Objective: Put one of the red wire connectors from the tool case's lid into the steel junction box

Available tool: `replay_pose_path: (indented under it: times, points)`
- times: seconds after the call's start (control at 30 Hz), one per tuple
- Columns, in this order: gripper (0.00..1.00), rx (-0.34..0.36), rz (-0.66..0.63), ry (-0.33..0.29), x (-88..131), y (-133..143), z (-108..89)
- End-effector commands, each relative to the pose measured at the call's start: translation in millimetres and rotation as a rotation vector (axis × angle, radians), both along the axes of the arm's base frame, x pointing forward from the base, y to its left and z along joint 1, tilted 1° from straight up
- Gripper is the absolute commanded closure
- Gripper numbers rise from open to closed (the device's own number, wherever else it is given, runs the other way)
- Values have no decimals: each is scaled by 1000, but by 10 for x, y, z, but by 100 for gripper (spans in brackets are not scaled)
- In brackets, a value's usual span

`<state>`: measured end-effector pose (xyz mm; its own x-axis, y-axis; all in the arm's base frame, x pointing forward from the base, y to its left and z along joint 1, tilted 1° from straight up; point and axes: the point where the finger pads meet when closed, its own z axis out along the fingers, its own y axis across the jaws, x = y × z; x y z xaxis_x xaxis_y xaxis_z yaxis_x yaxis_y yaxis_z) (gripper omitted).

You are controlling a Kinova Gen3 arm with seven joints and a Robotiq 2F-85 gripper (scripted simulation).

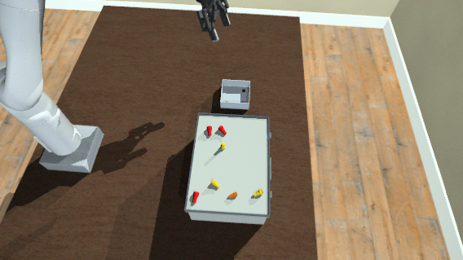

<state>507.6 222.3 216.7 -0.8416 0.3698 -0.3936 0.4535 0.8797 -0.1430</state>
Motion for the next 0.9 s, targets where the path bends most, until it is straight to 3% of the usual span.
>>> replay_pose_path:
  times: [0.0, 0.63, 0.77, 0.87]
  points:
    - [0, 1, 0, -2, 3, 1, 10]
    - [0, 2, -7, -2, 7, -17, 17]
    - [0, 13, -79, -8, 41, -198, 88]
    - [0, 33, -203, -17, 82, -509, 209]
